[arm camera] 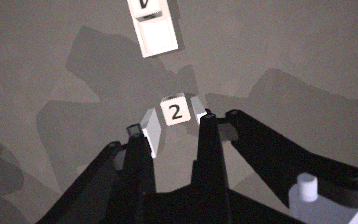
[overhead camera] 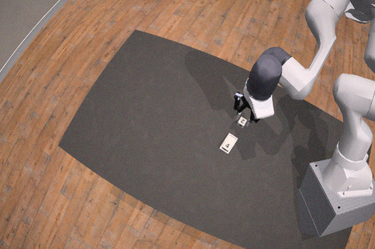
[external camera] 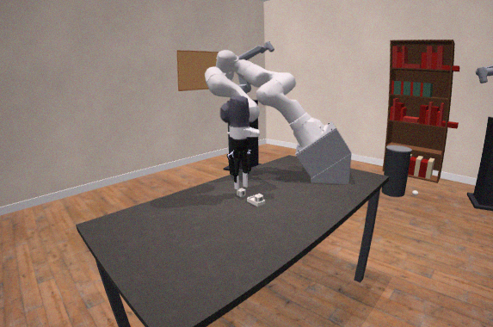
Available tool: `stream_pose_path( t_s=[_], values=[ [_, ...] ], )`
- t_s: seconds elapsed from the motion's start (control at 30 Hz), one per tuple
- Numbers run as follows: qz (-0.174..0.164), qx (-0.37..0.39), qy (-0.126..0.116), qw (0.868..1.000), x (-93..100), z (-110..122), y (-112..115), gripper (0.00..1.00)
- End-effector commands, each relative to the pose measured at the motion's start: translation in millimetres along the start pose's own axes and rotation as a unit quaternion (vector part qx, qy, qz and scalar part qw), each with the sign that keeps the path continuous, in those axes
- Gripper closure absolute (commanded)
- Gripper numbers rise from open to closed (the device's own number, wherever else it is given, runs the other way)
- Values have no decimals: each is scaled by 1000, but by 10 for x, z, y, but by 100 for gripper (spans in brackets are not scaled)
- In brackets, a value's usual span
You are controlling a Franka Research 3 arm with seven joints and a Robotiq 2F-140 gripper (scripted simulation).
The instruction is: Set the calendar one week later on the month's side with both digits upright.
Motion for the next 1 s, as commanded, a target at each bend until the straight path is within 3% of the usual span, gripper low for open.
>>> stream_pose_path(
  t_s=[0.0, 0.97],
  values=[
    [0, -1, 2, 1000, 1, 4, -1, 72],
    [0, -1, 2, 1000, -279, 5, -1, 72]
  ],
)
Point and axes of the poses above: the point where the finger pads meet when closed, its own x axis back along the fingers, its own z axis across the jaws, y = z × x, the point moved 3 cm from there along x, back along the fingers, and after that the axes turned 10 degrees about x, right-handed, at the moved point
